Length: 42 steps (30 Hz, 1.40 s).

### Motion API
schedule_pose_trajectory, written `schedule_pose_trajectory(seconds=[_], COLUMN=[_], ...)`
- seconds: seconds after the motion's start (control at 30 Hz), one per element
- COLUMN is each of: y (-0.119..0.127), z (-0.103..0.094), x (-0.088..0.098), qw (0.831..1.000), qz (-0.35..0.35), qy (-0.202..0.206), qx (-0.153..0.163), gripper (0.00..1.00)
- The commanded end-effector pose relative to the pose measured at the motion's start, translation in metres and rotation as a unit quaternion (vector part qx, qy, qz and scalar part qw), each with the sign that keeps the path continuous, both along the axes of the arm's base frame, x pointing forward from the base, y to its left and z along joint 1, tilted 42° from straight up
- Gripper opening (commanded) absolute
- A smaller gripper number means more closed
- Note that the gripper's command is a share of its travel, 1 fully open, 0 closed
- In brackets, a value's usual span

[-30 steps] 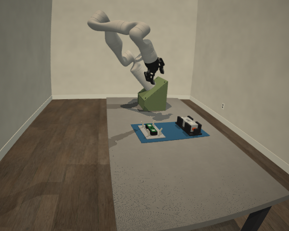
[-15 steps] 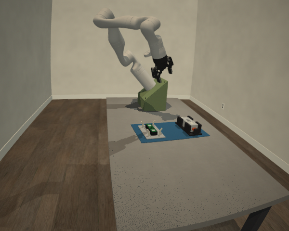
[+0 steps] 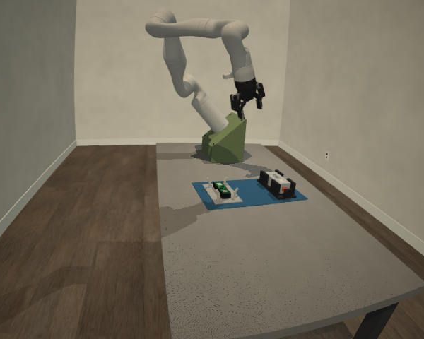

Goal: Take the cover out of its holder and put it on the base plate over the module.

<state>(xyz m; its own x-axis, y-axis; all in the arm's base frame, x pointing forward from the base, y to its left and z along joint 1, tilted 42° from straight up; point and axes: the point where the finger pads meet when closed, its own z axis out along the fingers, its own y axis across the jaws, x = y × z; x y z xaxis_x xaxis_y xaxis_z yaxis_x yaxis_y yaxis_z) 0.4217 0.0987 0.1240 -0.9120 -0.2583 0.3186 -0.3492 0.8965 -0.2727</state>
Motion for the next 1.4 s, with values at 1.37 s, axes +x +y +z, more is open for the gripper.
schedule_pose_trajectory(seconds=[1.37], y=[0.0104], z=[-0.0006], x=[-0.0034], qw=[0.964], qz=[-0.06], qy=[-0.18], qx=[-0.184], gripper=[1.0])
